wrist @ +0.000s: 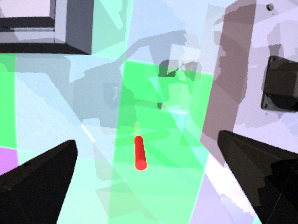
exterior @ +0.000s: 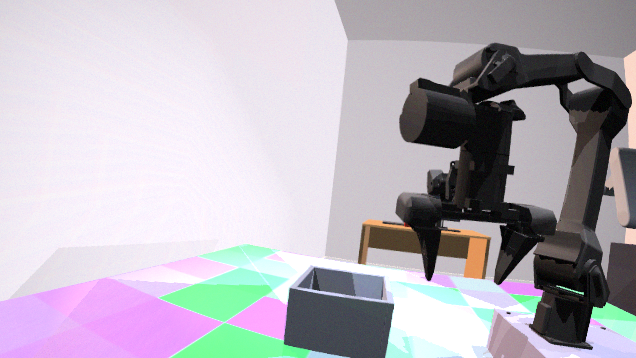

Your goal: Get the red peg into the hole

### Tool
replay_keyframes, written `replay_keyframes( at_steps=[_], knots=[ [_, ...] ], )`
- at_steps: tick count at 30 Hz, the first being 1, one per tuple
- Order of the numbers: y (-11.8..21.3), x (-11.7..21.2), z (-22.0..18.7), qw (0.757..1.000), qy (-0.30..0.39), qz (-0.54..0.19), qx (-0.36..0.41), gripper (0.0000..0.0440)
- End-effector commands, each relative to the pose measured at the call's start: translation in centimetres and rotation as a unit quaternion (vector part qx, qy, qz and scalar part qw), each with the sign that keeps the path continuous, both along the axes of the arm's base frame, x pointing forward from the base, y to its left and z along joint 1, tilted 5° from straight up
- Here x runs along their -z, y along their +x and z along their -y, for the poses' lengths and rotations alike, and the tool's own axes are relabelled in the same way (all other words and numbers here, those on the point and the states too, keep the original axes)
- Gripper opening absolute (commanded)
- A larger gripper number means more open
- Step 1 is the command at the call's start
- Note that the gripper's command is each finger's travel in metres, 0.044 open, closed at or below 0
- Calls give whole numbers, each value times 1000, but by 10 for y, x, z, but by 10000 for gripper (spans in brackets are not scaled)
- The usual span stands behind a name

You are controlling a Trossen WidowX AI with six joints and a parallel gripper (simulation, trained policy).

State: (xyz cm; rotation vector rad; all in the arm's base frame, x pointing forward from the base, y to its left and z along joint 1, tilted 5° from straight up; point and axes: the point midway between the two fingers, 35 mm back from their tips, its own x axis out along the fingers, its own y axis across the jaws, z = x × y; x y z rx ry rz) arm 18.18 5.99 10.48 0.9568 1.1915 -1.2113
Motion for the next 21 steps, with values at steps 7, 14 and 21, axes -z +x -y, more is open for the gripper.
replay_keyframes(
  at_steps=[7, 14, 21],
  knots=[
    [-4, 47, -20, 995, -17, -25, -98, 440],
    [-1, 83, -29, 991, -14, -12, -134, 440],
    [2, 114, -38, 987, -3, 12, -158, 439]
  ],
)
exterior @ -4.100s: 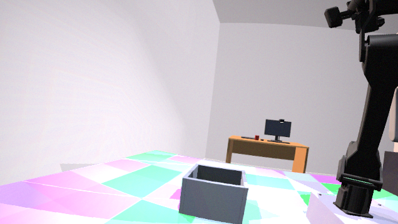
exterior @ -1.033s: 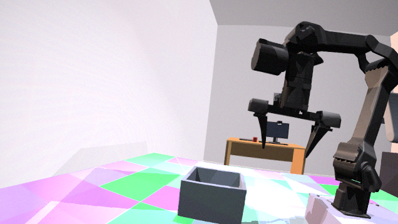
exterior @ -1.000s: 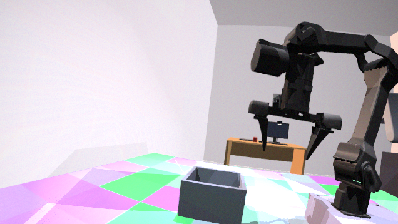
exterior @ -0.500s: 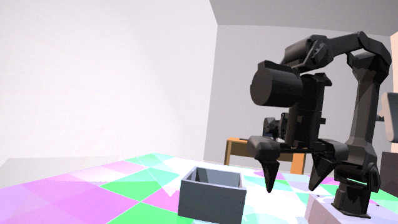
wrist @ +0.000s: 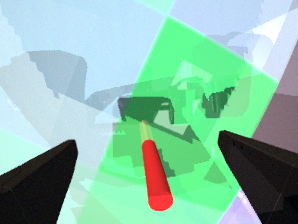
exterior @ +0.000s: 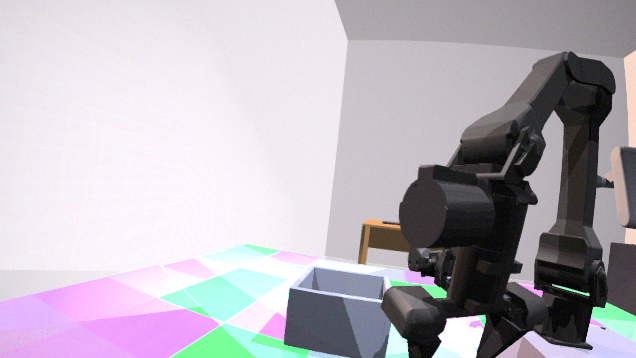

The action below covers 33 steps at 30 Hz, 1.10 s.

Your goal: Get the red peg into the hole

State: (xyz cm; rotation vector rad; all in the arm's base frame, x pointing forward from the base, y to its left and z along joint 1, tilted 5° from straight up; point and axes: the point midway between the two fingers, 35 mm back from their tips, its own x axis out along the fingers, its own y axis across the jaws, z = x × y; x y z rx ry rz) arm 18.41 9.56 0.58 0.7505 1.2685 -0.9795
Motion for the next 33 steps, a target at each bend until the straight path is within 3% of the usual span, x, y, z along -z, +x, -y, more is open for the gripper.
replay_keyframes(
  at_steps=[1, 4, 8, 21, 33],
  knots=[
    [-1, 19, -3, 1000, 4, 9, -16, 437],
    [-3, 28, -5, 1000, 7, 11, -23, 418],
    [-8, 37, -7, 1000, 12, 3, -25, 342],
    [-13, 39, -13, 997, 43, -42, -38, 4],
    [5, 11, -2, 997, 18, -5, -81, 0]
  ],
)
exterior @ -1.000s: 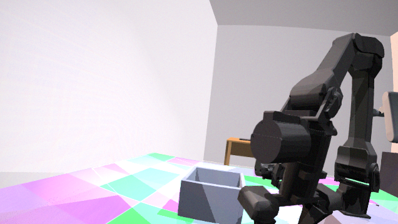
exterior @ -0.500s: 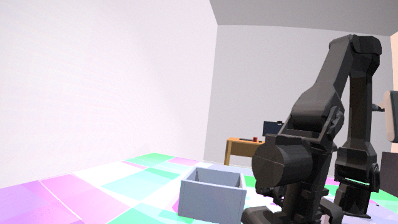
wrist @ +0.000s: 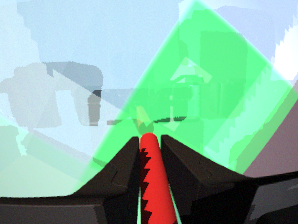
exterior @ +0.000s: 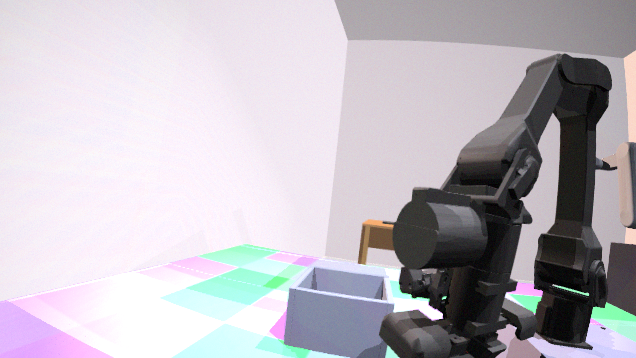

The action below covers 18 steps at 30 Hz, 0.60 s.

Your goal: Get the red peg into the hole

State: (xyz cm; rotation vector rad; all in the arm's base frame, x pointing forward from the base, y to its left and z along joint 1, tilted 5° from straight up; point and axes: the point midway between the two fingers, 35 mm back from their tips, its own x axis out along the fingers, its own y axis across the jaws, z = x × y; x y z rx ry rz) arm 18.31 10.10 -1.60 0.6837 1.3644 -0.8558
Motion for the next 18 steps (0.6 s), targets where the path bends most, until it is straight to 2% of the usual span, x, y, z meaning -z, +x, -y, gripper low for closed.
replay_keyframes(
  at_steps=[1, 18],
  knots=[
    [8, -14, 4, 1000, -11, 18, -18, 0],
    [49, -79, 27, 993, -50, 71, -75, 0]
  ],
)
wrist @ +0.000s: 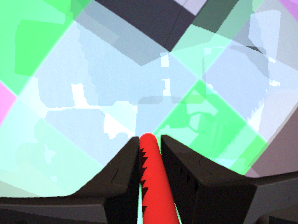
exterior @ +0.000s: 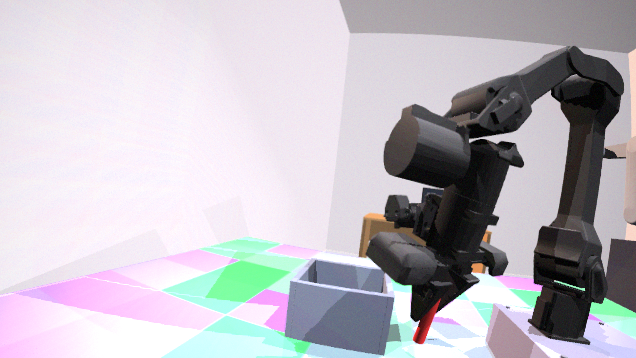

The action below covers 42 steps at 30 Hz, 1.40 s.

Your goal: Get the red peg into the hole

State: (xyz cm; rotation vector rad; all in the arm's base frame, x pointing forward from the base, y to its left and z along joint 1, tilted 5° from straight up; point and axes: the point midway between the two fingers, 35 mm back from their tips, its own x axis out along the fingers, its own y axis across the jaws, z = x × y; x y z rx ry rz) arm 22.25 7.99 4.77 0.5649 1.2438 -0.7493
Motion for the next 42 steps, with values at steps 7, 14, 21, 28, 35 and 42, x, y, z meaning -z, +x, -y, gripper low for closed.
replay_keyframes(
  at_steps=[7, 14, 21, 28, 35, 42],
  knots=[
    [29, -38, 21, 999, -21, 24, -14, 0],
    [45, -46, 45, 999, -26, 26, -2, 0],
    [59, -49, 70, 999, -25, 28, 17, 0],
    [72, -48, 94, 998, -23, 33, 39, 0],
    [86, -43, 119, 997, -20, 39, 62, 0],
    [98, -34, 142, 995, -13, 43, 84, 3]
  ],
)
